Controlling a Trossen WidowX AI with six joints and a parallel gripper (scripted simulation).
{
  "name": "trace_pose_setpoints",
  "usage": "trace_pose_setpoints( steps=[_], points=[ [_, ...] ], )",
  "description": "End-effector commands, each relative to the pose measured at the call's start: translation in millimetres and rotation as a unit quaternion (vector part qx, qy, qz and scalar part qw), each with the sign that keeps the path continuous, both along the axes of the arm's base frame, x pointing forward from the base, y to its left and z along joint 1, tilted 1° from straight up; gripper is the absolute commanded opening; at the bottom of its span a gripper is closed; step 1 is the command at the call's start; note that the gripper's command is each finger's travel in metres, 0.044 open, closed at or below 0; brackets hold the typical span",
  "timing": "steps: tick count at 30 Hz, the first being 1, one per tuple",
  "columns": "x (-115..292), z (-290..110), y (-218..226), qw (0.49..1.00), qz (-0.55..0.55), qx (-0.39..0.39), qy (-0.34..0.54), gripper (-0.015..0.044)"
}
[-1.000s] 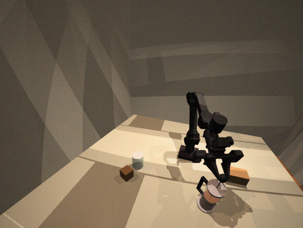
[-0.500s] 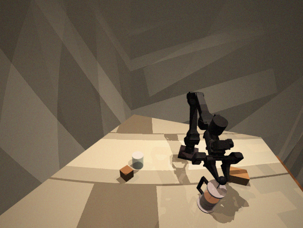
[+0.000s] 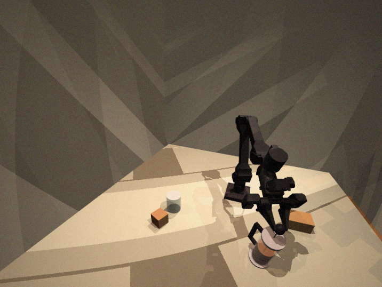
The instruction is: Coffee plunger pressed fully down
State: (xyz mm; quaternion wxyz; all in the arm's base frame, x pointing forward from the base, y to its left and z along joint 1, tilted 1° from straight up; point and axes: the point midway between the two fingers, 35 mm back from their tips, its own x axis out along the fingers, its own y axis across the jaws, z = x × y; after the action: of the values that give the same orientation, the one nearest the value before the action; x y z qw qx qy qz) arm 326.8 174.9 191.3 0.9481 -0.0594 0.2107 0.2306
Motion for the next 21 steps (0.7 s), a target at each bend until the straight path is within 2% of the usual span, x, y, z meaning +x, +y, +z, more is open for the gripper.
trace_pose_setpoints(
  steps=[1, 21],
  points=[
    [-1.2, -18.3, -0.9, 1.000, 0.002, -0.018, 0.024, 0.0123],
    [1.6, -17.1, 0.7, 1.000, 0.002, -0.018, 0.024, 0.0123]
  ],
)
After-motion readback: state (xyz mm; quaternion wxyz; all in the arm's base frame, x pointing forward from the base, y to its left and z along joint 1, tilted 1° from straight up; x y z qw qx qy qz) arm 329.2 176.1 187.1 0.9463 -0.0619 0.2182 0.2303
